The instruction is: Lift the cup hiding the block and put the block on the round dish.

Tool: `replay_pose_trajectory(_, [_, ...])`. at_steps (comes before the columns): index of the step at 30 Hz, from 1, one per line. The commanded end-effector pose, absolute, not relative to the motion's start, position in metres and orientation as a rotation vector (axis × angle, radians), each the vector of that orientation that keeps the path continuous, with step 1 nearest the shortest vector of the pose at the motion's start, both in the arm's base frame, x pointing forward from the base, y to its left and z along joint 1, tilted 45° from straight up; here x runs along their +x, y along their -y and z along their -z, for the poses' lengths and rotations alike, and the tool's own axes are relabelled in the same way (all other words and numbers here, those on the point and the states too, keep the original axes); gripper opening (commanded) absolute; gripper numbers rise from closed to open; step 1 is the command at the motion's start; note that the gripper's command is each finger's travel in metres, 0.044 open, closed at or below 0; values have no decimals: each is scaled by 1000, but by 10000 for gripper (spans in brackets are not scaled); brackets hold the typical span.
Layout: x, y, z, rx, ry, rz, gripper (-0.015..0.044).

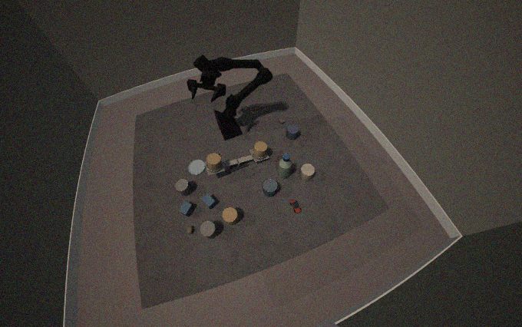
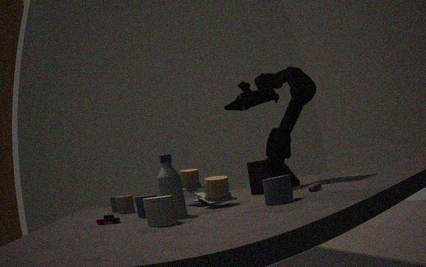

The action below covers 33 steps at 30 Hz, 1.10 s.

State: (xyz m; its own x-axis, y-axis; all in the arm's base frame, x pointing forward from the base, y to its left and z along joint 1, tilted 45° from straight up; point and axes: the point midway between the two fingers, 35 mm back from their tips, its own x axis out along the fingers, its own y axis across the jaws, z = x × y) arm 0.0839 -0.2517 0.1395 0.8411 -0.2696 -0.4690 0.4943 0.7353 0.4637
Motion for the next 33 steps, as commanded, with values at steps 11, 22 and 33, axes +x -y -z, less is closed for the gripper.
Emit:
replay_pose_trajectory(11, [146,192,-111,695,-605,4,440])
replay_pose_trajectory(22, [171,142,-104,734,-741,-302,440])
replay_pose_trajectory(33, [186,133,-106,889,-847,-294,440])
